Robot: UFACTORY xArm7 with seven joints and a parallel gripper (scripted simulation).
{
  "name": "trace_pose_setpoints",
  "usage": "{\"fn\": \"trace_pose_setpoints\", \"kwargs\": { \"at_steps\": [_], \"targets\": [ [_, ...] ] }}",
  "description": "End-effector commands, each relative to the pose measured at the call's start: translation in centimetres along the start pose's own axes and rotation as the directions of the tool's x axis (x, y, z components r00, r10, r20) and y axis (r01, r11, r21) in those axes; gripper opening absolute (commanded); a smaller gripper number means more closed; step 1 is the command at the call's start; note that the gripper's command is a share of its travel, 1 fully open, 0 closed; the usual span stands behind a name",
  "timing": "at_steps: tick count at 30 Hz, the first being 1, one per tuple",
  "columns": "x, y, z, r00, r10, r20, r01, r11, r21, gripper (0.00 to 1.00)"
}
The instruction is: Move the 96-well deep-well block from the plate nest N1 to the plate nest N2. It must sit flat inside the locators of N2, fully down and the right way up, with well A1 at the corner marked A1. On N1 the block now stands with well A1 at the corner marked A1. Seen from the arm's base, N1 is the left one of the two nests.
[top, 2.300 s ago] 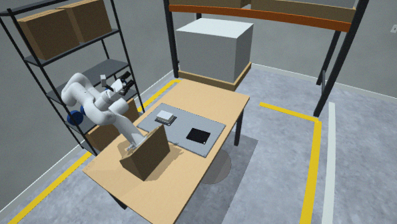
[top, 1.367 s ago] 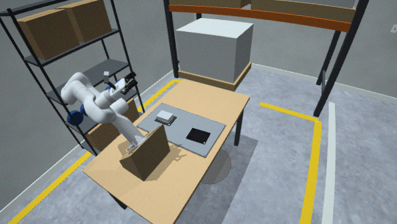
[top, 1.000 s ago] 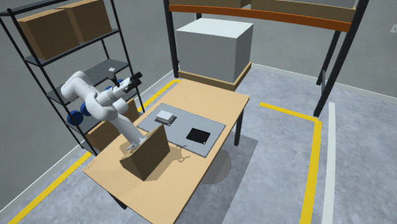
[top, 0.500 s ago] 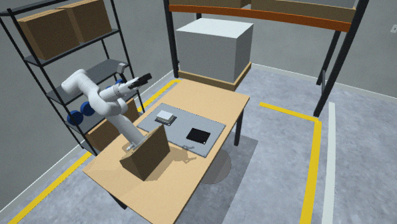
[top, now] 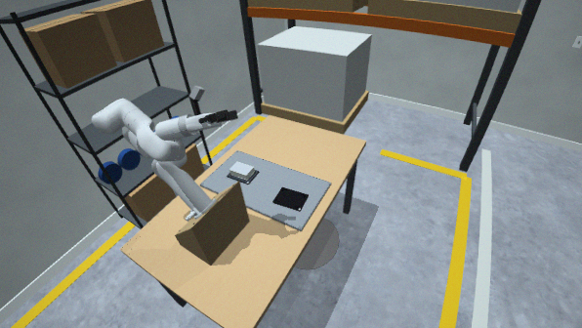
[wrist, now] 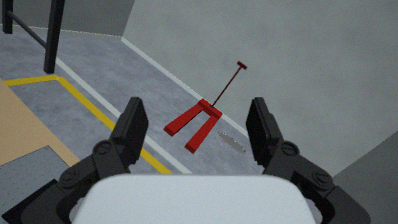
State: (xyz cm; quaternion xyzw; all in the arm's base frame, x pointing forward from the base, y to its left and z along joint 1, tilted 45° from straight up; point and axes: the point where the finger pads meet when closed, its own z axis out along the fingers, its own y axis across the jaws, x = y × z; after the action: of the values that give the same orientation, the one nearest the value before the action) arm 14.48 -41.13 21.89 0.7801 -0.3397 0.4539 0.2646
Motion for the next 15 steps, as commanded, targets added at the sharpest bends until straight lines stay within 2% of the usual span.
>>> {"fn": "trace_pose_setpoints", "kwargs": {
  "at_steps": [1,5,10,14,15],
  "targets": [
    [-0.2,0.0,1.4,0.997,-0.072,0.040,0.073,0.997,-0.021,1.00],
    [-0.7,-0.4,3.0,0.981,-0.166,0.100,0.168,0.986,-0.018,1.00],
    [-1.1,-0.9,4.2,0.961,-0.237,0.146,0.240,0.971,-0.005,1.00],
    [-1.7,-1.9,5.7,0.921,-0.332,0.204,0.334,0.942,0.028,1.00],
    [-1.7,-1.9,5.7,0.921,-0.332,0.204,0.334,0.942,0.028,1.00]
  ]
}}
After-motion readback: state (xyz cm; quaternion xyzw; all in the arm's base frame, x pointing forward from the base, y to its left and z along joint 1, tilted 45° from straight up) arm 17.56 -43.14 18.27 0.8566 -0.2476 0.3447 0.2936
